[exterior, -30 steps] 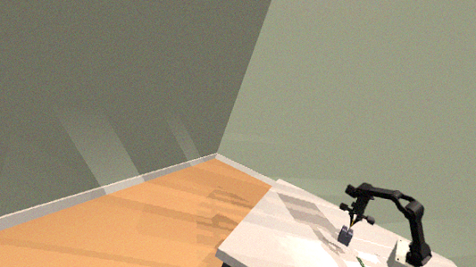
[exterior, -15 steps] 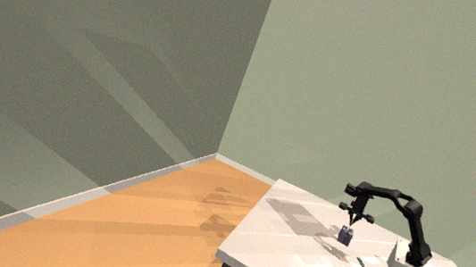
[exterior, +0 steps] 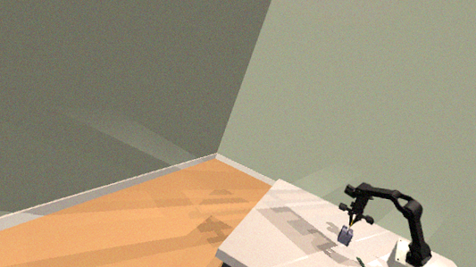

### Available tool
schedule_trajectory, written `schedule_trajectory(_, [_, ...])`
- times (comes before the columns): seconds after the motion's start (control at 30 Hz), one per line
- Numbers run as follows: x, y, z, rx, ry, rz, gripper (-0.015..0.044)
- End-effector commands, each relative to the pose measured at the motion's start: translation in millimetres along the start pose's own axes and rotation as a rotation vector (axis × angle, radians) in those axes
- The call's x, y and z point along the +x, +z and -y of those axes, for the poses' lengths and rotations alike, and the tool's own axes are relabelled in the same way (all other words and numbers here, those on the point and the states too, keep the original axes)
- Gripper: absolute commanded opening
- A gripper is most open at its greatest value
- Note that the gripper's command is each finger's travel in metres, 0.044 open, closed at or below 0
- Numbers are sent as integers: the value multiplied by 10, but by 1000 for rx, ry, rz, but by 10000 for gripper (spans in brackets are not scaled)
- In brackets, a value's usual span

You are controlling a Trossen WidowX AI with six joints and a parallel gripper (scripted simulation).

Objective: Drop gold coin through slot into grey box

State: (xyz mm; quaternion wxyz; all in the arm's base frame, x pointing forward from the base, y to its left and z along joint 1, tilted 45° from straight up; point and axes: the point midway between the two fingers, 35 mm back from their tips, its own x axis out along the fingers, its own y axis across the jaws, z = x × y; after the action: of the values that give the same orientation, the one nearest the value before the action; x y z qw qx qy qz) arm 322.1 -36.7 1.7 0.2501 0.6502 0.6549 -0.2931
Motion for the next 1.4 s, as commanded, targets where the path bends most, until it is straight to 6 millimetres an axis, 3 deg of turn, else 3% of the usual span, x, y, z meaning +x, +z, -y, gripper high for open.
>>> schedule_trajectory(0.0, [29, -1, 10, 8, 0, -4, 0])
schedule_trajectory(0.67, [143, -2, 5, 6, 0, -4, 0])
schedule_trajectory(0.87, [121, -2, 0, 0, 0, -1, 158])
schedule_trajectory(1.17, [121, -2, 0, 0, 0, -1, 161])
schedule_trajectory(1.37, [-47, -2, 4, 1, -1, 0, 318])
